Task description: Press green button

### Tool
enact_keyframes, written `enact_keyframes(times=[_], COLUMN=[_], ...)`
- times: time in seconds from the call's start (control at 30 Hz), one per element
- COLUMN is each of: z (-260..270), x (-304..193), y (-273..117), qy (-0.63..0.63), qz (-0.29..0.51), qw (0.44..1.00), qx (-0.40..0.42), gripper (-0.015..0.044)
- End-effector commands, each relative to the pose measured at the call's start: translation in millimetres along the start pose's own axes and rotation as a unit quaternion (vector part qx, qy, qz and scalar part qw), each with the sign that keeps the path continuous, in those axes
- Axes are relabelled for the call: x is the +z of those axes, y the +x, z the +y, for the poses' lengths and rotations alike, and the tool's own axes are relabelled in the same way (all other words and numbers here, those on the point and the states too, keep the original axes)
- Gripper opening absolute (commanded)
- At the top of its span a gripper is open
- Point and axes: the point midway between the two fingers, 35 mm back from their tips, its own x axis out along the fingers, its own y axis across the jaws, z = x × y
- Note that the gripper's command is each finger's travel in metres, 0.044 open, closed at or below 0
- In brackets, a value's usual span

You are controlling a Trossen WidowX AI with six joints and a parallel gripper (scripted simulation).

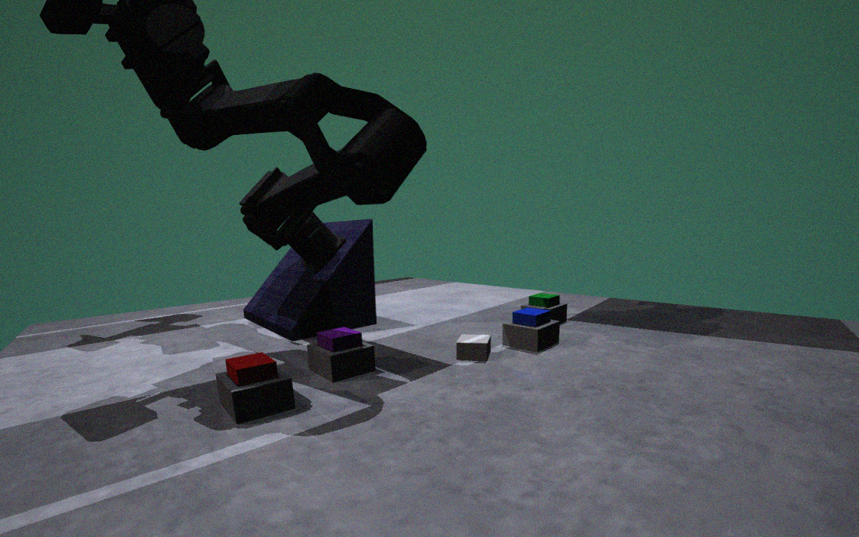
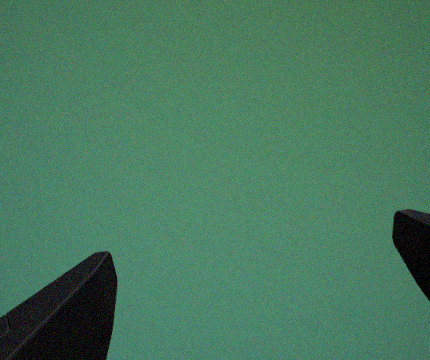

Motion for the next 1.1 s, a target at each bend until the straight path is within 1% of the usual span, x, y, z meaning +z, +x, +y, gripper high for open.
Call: enact_keyframes(times=[0.0, 0.07, 0.13, 0.27, 0.4, 0.53, 0.67, 0.8, 0.93, 1.07], z=[-0.3, -2.7, -6.3, -8.0, 5.4, 34.1, 76.2, 128.6, 186.5, 244.4], x=[-0.9, -8.2, -23.4, -72.0, -123.2, -170.1, -207.1, -229.2, -232.9, -216.0], y=[0.4, 3.5, 8.9, 18.0, 16.5, 3.9, -19.2, -51.6, -91.7, -137.0], qy=[0.002, 0.015, 0.04, 0.113, 0.182, 0.243, 0.296, 0.337, 0.368, 0.387], qz=[0.002, 0.018, 0.05, 0.147, 0.247, 0.347, 0.444, 0.533, 0.613, 0.681], qw=[1.0, 1.0, 0.998, 0.982, 0.95, 0.905, 0.846, 0.776, 0.697, 0.612], qx=[-0.001, -0.006, -0.016, -0.038, -0.048, -0.043, -0.025, 0.006, 0.051, 0.107], gripper=[0.04, 0.04, 0.04, 0.04, 0.04, 0.04, 0.04, 0.04, 0.04, 0.04])
